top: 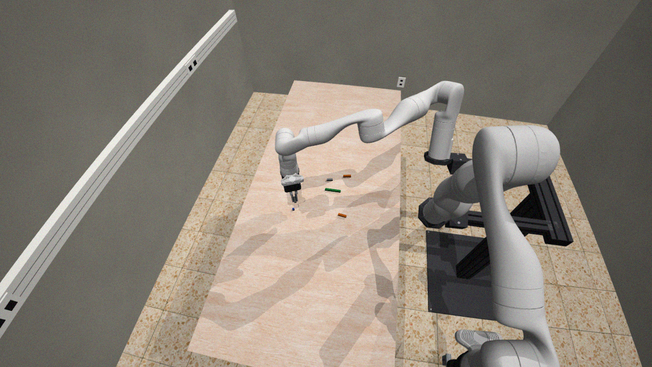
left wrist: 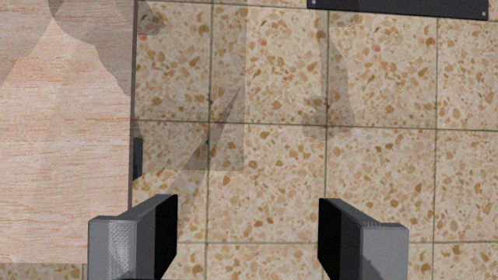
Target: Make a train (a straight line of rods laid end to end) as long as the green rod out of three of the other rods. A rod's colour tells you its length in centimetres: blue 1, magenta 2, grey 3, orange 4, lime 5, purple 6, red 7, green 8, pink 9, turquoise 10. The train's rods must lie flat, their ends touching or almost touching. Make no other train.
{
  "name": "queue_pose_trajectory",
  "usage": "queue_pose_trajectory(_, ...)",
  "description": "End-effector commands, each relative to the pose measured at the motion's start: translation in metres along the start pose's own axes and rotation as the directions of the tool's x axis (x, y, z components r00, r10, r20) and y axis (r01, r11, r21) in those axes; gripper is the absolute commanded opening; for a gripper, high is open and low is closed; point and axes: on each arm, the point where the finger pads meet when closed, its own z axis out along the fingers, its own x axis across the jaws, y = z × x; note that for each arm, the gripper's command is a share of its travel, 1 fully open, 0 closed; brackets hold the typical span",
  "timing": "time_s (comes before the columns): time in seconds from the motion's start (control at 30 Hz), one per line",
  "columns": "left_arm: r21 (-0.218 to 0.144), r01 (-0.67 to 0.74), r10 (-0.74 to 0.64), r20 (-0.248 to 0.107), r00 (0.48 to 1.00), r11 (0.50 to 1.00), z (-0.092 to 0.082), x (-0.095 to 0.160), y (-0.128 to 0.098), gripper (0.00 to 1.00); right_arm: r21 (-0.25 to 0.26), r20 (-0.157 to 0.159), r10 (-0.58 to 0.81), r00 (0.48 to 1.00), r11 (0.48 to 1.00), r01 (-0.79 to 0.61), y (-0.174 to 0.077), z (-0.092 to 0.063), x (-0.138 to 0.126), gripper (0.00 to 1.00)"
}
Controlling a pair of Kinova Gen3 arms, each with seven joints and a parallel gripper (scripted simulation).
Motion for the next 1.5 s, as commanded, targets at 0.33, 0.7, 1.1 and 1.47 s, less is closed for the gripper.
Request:
queue_pose_trajectory(0.33,-0.002,0.000,0.000,0.000,1.000,1.000,-0.001,0.000,0.000,1.00,-0.003,0.005,0.065,0.998,0.998,-0.065,0.037,-0.001,0.012,0.24)
queue_pose_trajectory(0.7,-0.002,0.000,0.000,0.000,1.000,1.000,-0.001,0.000,0.000,1.00,-0.003,0.006,0.065,0.998,0.998,-0.065,0.037,0.009,0.012,0.24)
queue_pose_trajectory(1.1,-0.002,0.000,0.000,0.000,1.000,1.000,-0.001,0.000,0.000,1.00,-0.003,0.006,0.065,0.998,0.998,-0.065,0.038,0.055,0.013,0.24)
queue_pose_trajectory(1.47,-0.002,0.000,0.000,0.000,1.000,1.000,-0.001,0.000,0.000,1.00,-0.003,0.006,0.065,0.998,0.998,-0.065,0.038,0.080,0.013,0.24)
